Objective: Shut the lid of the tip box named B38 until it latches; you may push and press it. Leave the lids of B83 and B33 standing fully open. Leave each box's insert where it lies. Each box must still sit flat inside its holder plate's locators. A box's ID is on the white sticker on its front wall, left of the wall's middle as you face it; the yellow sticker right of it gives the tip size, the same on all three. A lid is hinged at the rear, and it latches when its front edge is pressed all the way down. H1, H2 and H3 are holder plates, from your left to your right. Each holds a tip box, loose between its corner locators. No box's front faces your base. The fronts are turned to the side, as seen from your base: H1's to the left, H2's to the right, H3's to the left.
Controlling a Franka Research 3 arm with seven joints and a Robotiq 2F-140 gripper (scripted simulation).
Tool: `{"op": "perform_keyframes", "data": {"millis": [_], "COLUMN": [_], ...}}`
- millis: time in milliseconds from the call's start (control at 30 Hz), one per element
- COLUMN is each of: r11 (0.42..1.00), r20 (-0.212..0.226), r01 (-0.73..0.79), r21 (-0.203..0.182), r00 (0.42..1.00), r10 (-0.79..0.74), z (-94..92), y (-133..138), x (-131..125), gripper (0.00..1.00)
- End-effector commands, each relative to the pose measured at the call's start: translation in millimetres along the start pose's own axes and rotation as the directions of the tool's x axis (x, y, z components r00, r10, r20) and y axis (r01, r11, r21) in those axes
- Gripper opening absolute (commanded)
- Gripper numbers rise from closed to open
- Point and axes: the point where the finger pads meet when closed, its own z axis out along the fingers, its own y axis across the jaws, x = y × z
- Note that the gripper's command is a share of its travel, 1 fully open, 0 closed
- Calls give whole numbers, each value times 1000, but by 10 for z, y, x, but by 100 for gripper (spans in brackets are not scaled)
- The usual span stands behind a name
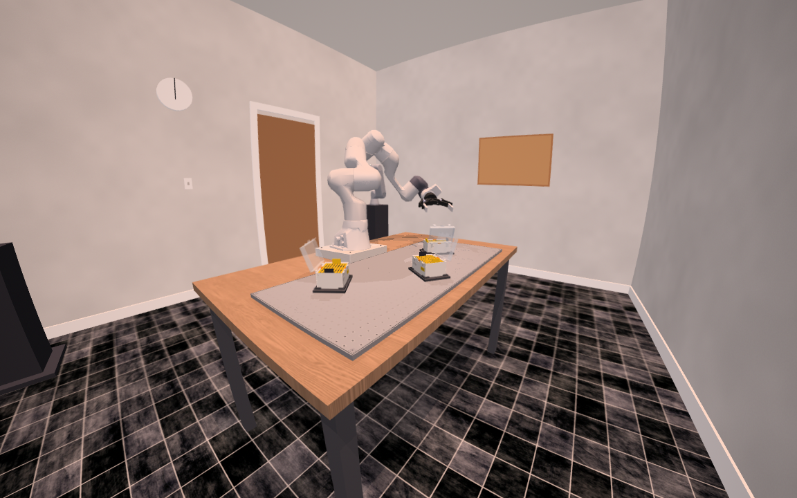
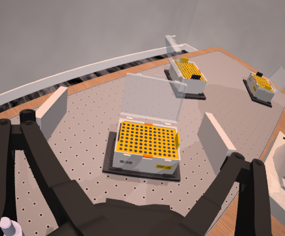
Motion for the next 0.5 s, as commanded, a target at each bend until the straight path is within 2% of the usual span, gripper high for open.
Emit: {"op": "perform_keyframes", "data": {"millis": [0,200,233,467], "r11": [1000,1000,1000,1000], "r20": [-10,-10,-10,-10], "r01": [15,15,15,15], "r21": [-4,-4,-4,-4], "r00": [1000,1000,1000,1000], "r10": [-15,-15,-15,-15], "z": [10,10,10,10], "y": [18,18,18,18], "x": [31,31,31,31], "gripper": [100,100,0,0]}}
